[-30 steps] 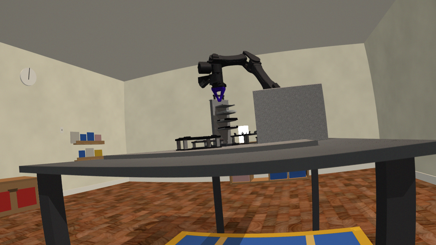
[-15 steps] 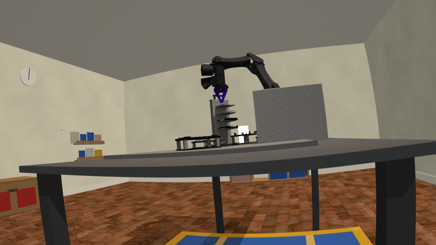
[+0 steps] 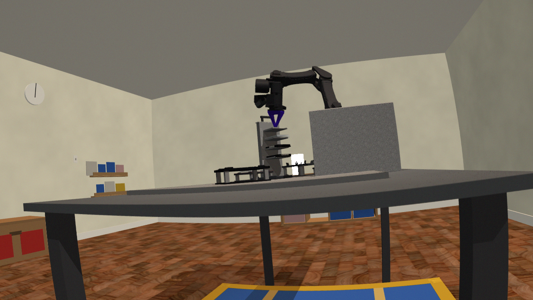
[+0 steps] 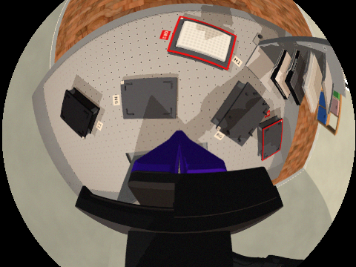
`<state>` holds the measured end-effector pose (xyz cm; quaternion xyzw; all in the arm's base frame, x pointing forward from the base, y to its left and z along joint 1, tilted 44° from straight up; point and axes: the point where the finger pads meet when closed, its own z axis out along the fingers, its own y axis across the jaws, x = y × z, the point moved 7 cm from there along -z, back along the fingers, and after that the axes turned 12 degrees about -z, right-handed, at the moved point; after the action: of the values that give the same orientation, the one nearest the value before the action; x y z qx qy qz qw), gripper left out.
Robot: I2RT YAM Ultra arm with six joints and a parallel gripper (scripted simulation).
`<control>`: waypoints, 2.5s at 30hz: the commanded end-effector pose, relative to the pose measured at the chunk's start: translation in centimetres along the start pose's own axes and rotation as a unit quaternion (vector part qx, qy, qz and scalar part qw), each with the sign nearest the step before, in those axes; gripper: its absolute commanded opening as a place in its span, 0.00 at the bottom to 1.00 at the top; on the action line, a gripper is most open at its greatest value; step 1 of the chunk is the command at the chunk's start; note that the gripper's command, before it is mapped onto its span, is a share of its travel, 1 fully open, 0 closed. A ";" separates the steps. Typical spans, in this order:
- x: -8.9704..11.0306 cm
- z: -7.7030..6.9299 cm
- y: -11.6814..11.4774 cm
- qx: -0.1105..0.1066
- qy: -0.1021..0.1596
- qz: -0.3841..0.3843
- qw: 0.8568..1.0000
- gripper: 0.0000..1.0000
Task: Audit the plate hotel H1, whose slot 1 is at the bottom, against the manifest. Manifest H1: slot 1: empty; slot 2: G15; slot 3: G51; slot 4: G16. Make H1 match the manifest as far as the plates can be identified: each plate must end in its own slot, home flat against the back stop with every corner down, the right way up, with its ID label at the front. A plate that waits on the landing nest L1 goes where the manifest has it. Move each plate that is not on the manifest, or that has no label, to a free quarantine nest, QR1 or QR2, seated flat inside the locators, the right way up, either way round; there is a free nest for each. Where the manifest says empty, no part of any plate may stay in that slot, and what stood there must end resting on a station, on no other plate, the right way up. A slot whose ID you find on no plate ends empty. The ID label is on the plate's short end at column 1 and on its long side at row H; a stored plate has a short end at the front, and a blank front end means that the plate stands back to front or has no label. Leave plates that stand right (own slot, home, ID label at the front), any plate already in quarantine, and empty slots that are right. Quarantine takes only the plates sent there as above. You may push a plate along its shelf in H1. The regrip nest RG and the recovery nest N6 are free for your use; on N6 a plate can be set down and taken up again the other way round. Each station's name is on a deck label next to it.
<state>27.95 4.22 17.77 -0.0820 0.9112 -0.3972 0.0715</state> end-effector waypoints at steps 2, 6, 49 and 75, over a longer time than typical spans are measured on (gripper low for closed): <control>-0.1 -0.3 -1.2 0.022 -0.039 0.026 0.999 0.00; 0.2 -0.3 -1.7 0.029 -0.050 0.037 0.998 0.00; 2.7 1.0 -1.4 0.155 -0.257 0.238 0.924 0.00; 5.2 1.2 -6.4 0.165 -0.272 0.254 0.913 0.00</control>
<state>23.71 -1.94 20.84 0.0742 0.7661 -0.4724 0.4295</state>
